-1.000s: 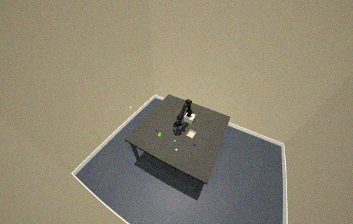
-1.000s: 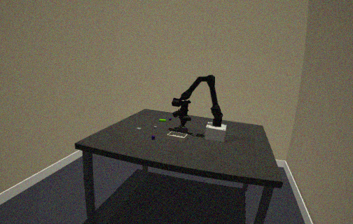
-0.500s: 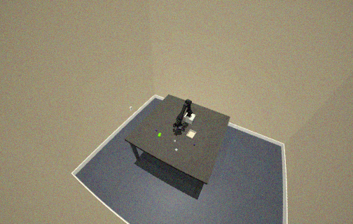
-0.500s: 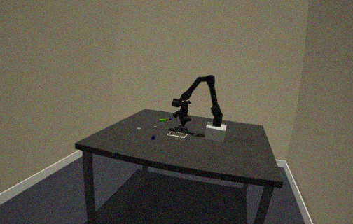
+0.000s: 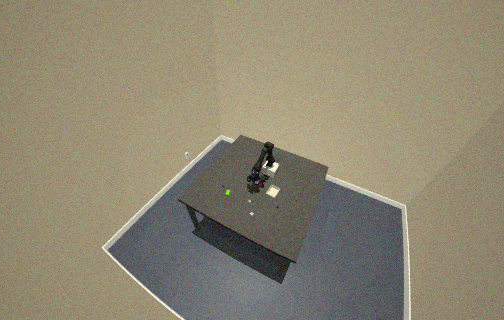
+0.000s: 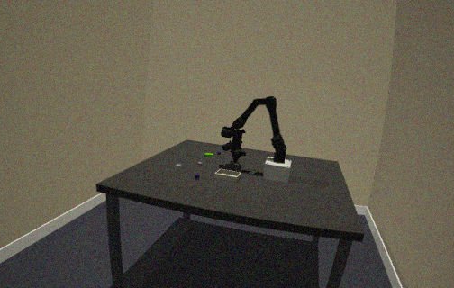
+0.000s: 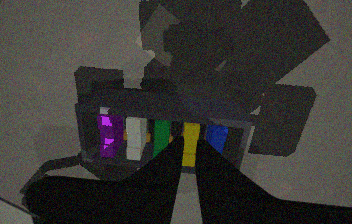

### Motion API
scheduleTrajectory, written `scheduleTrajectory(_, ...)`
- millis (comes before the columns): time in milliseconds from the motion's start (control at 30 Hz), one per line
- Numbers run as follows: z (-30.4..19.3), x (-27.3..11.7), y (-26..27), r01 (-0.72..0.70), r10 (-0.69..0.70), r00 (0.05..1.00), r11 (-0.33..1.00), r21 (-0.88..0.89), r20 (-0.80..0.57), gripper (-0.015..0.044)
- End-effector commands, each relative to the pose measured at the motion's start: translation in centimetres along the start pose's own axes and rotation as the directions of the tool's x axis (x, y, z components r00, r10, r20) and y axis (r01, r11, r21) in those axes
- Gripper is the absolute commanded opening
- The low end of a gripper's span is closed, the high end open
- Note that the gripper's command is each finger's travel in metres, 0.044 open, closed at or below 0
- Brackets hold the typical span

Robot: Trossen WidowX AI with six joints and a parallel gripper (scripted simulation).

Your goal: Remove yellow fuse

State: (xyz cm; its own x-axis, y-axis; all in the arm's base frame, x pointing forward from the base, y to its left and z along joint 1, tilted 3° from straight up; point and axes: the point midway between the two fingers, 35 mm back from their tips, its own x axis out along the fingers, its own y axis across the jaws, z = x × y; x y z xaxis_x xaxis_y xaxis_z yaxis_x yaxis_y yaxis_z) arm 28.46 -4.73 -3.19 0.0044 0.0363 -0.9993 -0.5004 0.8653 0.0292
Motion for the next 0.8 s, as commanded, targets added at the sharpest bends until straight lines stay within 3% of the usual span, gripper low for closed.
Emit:
scheduleTrajectory(0,0.0,-0.2,0.0,0.000,0.000,1.000,1.000,0.000,0.000,0.0000)
scheduleTrajectory(767,0.1,-1.4,0.0,-0.001,0.001,1.000,1.000,0.002,0.000,0.0000)
